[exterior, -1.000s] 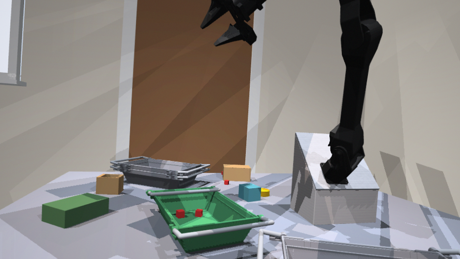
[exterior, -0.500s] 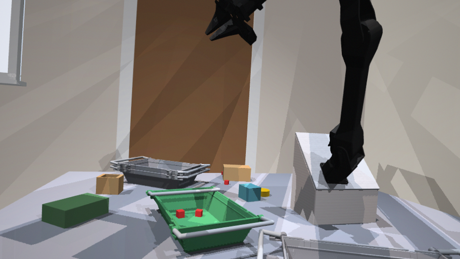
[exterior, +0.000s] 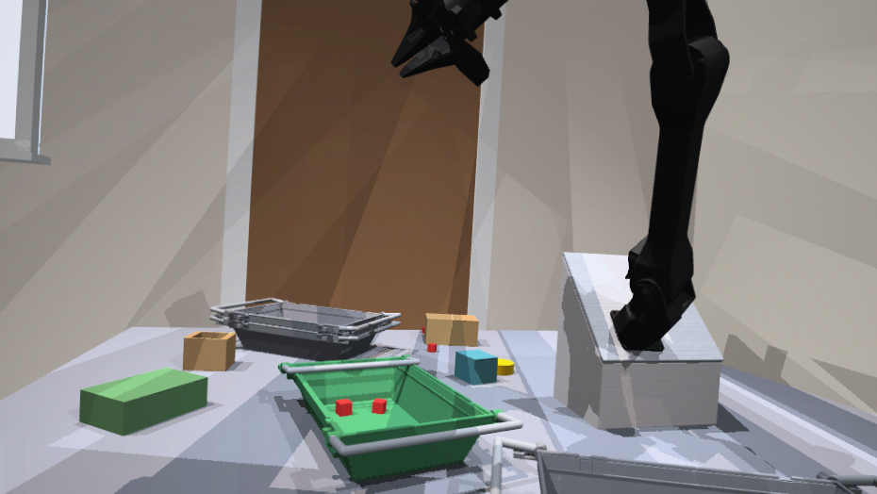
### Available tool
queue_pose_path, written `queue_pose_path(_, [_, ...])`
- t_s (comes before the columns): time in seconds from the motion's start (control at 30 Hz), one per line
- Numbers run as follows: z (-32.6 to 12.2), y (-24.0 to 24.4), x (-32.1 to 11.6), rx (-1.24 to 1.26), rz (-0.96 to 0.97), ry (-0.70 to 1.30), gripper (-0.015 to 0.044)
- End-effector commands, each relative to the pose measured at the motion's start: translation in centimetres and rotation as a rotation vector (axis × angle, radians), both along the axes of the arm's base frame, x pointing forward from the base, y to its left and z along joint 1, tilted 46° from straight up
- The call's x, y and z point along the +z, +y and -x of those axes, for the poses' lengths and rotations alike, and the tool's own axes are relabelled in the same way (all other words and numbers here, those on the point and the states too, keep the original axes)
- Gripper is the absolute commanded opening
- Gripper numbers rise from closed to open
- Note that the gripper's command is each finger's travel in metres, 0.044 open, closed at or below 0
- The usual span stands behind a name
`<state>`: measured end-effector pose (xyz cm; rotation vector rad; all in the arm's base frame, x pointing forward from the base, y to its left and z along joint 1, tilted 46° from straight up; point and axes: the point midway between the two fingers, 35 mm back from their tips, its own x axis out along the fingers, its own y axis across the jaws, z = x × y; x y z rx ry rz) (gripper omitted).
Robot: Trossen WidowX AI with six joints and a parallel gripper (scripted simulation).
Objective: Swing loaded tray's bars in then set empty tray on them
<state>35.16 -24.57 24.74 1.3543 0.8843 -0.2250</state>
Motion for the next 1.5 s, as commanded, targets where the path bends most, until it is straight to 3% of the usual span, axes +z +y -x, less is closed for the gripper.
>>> queue_pose_path(0.0, [0.0, 0.0, 0.0, 0.000, 0.000, 0.000, 0.0083])
queue_pose_path(0.27, [-0.6, 1.1, -0.3, 0.038, 0.008, -0.002, 0.0083])
queue_pose_path(0.63, [-4.3, 19.9, -5.7, 0.672, 0.115, -0.071, 0.0083])
queue_pose_path(1.0, [2.1, 37.1, -11.2, 1.307, 0.178, -0.198, 0.0083])
queue_pose_path(1.47, [2.7, 40.1, -13.6, 1.344, 0.180, -0.207, 0.0083])
